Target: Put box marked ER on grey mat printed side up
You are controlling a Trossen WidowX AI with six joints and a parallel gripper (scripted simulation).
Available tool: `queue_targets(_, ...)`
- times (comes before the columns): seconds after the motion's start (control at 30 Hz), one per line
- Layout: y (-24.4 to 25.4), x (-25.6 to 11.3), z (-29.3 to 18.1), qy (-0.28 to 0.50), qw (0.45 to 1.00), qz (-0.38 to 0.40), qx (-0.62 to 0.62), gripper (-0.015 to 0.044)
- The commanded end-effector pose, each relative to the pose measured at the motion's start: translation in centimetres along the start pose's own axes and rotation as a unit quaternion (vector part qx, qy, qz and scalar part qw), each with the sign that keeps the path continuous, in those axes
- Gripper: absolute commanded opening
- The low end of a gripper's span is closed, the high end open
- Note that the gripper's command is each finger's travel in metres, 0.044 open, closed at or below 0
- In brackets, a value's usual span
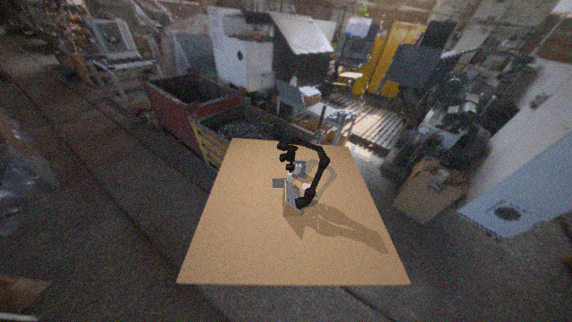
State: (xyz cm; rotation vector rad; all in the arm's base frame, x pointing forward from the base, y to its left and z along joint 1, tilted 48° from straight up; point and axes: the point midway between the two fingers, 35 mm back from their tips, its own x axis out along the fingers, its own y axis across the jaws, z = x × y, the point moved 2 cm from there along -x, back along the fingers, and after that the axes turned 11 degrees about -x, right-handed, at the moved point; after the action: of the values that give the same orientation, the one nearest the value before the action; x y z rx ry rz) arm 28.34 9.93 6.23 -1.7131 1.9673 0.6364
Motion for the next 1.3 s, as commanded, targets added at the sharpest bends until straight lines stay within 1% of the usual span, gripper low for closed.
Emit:
queue_targets(0.0,-0.1,0.1,1.0,0.008,1.000,-0.001,-0.005,0.0440)
queue_targets(0.4,-0.3,0.5,5.3,0.020,1.000,0.011,-0.002,0.0440)
queue_targets(0.57,-0.3,0.8,5.4,0.023,1.000,0.014,-0.002,0.0440)
queue_targets(1.27,-0.6,4.1,6.1,0.061,0.997,0.049,-0.001,0.0440)
